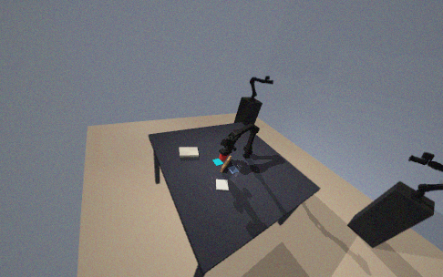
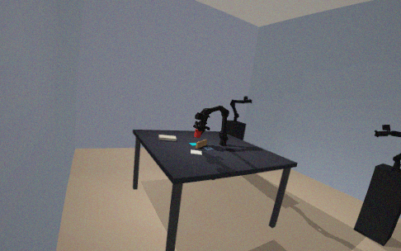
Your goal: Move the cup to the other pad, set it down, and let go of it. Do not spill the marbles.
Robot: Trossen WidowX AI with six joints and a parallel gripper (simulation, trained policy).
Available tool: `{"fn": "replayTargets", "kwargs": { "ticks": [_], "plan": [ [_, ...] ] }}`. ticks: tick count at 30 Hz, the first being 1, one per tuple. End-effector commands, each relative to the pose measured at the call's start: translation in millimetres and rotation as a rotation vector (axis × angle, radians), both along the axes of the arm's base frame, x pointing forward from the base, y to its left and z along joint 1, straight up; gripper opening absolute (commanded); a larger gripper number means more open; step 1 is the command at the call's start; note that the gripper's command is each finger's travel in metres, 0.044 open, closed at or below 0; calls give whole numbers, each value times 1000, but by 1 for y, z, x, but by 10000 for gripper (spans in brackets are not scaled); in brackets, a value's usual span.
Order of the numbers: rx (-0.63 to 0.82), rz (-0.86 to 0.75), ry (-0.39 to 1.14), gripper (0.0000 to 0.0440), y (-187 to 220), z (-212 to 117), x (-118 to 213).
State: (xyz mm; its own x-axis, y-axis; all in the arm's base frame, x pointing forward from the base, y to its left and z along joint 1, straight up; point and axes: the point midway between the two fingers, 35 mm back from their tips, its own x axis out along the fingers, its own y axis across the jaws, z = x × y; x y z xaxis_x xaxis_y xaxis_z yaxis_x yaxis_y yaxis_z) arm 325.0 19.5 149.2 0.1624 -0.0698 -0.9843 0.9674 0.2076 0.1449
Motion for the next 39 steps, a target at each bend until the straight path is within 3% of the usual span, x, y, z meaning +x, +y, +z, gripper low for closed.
{"fn": "replayTargets", "kwargs": {
  "ticks": [1, 26, 37, 39],
  "plan": [
    [-8, -23, -21, 0, -13, -4, 10],
    [-6, -109, -14, 1, -50, -65, 13],
    [-6, -136, 34, 32, -56, -85, -2],
    [-4, -141, 31, 54, -57, -87, -2]
  ]
}}
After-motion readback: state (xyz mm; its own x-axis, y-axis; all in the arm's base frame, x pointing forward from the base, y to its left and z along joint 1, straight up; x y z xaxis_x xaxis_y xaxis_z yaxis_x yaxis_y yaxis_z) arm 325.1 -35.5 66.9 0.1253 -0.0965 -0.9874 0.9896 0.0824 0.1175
